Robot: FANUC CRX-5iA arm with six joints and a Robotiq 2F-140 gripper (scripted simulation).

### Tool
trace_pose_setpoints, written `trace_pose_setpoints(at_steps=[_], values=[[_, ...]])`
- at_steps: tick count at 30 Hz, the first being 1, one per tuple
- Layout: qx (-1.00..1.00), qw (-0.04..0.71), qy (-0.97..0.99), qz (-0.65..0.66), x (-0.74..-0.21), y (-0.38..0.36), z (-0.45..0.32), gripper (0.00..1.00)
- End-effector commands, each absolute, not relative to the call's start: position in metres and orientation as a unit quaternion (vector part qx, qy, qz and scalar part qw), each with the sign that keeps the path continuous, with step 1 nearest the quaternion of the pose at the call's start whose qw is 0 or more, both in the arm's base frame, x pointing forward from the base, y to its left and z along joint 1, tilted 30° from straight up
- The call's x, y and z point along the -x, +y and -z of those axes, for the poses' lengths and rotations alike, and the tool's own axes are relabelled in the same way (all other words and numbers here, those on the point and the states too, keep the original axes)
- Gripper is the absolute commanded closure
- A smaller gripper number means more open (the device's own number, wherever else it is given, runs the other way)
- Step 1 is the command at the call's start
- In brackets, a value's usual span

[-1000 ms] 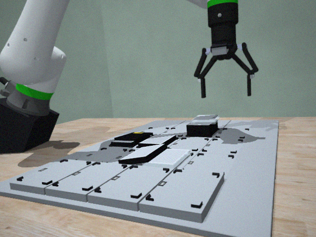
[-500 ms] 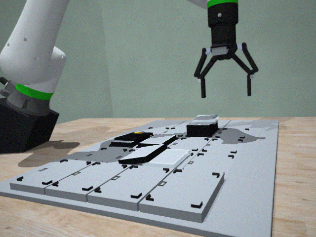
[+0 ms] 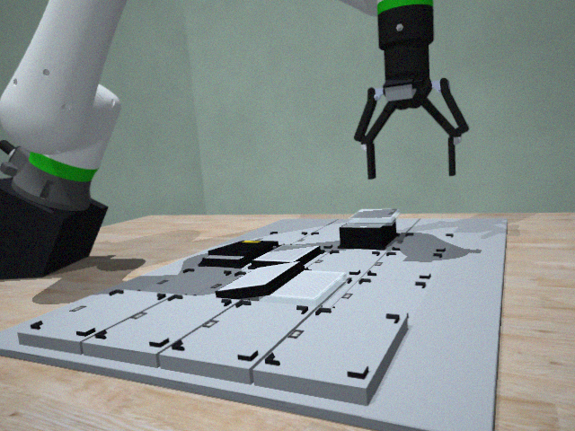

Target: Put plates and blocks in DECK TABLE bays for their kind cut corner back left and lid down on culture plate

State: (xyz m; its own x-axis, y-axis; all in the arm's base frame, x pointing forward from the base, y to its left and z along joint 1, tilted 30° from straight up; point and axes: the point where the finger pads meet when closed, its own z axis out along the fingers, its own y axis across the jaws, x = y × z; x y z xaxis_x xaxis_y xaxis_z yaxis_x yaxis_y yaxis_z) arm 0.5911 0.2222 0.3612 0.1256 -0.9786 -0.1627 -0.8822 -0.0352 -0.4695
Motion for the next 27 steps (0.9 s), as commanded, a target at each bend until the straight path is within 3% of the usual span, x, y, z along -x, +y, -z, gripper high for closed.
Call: trace_pose_setpoints(at_steps=[1,27], values=[[0.712,0.237,0.653,0.103,-0.585,0.22,-0.358,0.3],[0.712,0.237,0.653,0.103,-0.521,0.195,-0.303,0.3]])
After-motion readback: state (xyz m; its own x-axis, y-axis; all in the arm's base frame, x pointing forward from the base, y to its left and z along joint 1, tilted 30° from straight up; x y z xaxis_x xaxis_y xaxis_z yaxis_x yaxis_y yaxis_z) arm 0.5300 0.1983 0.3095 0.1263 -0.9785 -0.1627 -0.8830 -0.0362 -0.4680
